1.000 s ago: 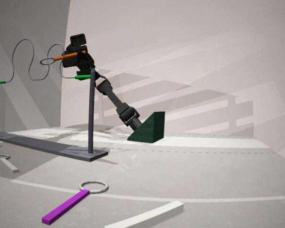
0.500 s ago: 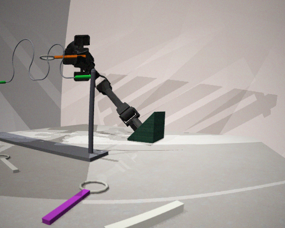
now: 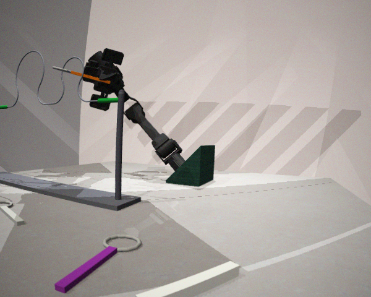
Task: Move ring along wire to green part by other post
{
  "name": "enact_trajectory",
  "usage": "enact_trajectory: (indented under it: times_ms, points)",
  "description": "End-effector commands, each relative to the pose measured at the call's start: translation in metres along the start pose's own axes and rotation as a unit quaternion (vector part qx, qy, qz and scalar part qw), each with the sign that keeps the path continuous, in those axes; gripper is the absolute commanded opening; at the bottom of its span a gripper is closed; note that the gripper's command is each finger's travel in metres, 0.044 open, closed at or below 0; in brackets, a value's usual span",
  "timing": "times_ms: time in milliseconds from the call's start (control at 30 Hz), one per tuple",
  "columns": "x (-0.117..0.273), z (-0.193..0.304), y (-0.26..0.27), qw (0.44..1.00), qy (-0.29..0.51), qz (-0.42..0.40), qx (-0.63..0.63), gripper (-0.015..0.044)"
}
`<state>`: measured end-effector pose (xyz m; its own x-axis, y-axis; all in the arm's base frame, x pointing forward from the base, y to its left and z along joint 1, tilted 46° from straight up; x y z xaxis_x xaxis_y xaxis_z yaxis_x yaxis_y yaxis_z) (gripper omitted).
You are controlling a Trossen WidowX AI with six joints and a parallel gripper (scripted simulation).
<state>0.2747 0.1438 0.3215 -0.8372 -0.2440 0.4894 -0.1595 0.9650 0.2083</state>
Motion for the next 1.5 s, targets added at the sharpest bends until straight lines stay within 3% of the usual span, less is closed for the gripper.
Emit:
enact_trajectory:
  times_ms: [0, 733, 1467]
  points:
    - [-0.001, 0.002, -0.002, 0.999, 0.003, 0.025, 0.045, -0.015]
    - [-0.003, 0.006, -0.015, 0.956, 0.007, 0.146, 0.256, -0.015]
    - [-0.002, 0.004, -0.03, 0.85, 0.011, 0.261, 0.457, -0.015]
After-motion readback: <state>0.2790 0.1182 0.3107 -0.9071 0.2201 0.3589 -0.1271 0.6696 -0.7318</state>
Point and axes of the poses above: the point midway between the two fingers, 35 mm back from their tips, its own x axis back along the fingers, its own y axis across the jaws, z = x × y, the point moved 8 cm from there along x, back along the fingers, and after that the axes turned 15 degrees about x, right-handed, at the moved point
